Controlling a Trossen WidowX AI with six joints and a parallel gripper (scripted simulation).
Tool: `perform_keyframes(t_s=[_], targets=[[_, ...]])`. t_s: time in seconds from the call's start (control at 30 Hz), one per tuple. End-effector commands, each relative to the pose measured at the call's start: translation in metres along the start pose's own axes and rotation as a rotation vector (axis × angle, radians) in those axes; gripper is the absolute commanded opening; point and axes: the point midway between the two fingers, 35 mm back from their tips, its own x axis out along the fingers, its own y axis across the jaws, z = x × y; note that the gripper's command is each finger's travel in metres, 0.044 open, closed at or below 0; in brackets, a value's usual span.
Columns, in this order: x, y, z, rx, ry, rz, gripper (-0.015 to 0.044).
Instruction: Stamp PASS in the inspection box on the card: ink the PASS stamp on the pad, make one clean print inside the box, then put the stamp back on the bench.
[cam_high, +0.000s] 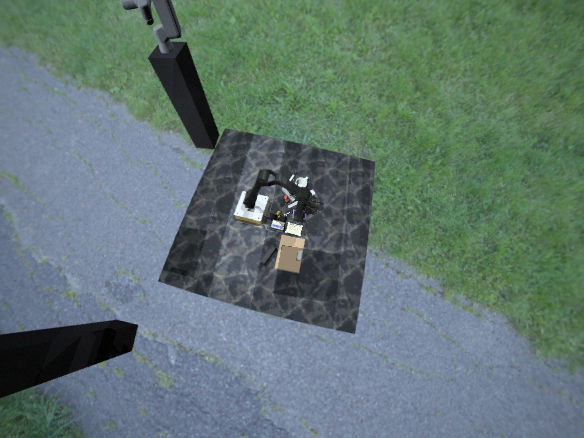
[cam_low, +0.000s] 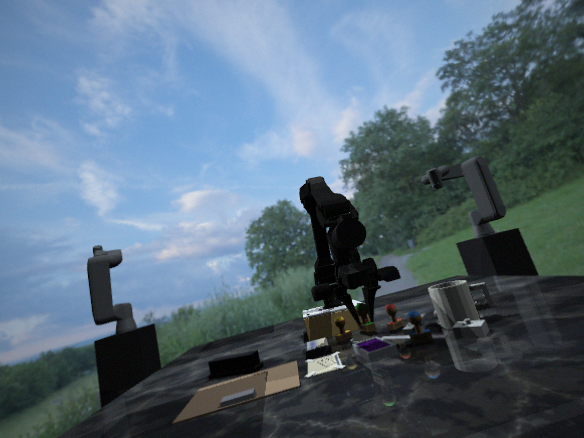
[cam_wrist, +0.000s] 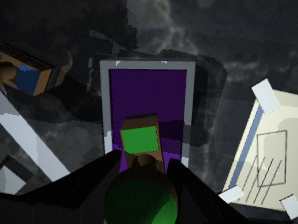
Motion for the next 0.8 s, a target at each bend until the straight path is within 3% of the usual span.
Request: perform_keyframes(t_s=[0.0,0.77], targets=[[-0.012,0.001,0.002,-0.003,-0.019,0.005,0.0000],[-0.034,-0.013,0.001,-0.006,-0.019,0.003,0.0000]])
